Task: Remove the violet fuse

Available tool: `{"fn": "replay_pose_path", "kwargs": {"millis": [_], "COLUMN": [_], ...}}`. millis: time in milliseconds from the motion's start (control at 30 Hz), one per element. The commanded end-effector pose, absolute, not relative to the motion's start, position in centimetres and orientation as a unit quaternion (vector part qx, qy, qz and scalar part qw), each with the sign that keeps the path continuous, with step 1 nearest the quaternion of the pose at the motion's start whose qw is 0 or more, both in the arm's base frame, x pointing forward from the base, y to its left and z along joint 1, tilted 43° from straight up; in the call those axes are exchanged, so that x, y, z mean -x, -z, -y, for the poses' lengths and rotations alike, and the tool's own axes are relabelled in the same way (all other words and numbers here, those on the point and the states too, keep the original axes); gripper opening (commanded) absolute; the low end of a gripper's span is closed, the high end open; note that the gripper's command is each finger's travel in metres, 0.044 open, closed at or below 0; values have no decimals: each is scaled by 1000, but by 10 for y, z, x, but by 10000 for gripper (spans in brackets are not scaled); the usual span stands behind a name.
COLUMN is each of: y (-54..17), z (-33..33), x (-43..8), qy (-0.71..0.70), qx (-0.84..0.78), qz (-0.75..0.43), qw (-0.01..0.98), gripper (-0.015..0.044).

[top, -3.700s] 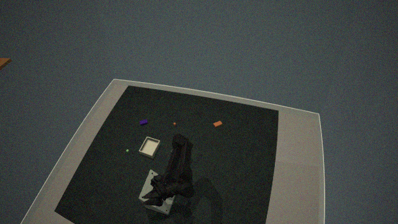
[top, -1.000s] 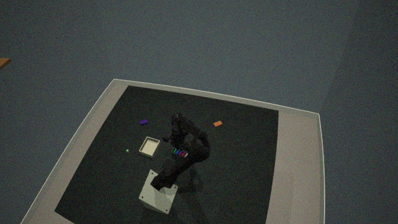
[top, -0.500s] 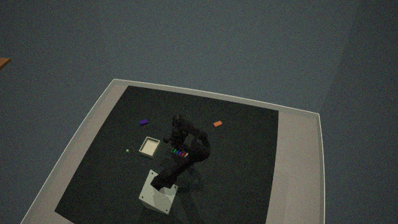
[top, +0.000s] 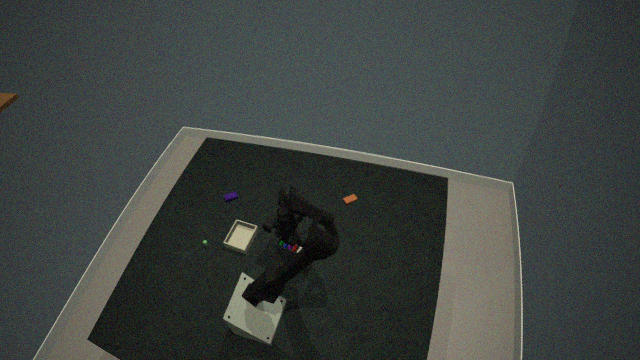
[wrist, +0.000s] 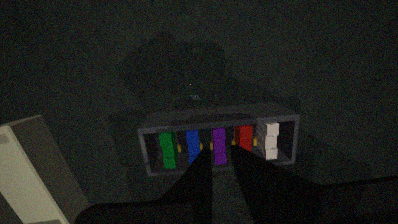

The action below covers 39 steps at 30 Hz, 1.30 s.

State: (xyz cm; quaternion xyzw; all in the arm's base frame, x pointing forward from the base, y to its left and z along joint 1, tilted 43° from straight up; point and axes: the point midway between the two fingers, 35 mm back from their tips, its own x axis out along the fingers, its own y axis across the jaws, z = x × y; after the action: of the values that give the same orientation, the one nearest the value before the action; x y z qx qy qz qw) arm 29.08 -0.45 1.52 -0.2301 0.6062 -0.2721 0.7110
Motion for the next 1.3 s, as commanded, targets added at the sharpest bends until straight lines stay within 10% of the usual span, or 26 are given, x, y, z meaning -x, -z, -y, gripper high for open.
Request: {"fn": "replay_pose_path", "kwargs": {"millis": [0,1267], "y": [-13,-6], "z": [7,13], "x": [-290,-291], "qy": [273,273], "qx": [234,231], "qz": [-606,-607], "qw": [709,710], "gripper": [73,6]}}
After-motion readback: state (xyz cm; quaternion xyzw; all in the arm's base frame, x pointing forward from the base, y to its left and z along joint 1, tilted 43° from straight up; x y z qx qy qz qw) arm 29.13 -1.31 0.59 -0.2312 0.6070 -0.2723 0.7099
